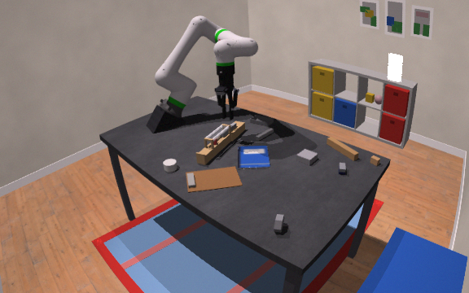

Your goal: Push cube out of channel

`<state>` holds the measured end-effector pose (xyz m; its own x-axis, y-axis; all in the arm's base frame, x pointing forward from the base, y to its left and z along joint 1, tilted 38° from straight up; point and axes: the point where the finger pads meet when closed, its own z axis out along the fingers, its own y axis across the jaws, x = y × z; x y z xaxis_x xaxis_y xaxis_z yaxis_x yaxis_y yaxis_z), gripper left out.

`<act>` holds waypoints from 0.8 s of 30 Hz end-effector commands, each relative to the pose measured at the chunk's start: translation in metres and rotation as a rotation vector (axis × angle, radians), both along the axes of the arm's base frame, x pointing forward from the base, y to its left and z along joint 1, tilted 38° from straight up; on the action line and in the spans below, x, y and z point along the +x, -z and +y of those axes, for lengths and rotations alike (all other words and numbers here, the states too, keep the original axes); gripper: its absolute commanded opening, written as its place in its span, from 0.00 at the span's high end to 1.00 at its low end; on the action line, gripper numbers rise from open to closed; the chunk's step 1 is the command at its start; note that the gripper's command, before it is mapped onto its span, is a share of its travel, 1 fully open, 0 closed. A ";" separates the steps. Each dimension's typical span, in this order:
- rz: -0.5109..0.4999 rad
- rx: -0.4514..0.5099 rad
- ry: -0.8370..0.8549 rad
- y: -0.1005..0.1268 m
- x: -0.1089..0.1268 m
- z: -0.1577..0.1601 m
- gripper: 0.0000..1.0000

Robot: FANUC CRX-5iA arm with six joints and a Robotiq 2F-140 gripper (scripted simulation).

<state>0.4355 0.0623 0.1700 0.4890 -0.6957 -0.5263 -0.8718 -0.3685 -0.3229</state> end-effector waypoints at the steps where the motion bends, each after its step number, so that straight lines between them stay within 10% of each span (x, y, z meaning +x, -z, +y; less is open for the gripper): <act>1: -0.001 -0.001 0.001 -0.001 0.000 -0.001 0.70; 9: 0.005 -0.002 0.008 -0.004 0.005 0.003 0.70; 24: 0.164 0.008 0.212 -0.110 0.090 0.136 0.70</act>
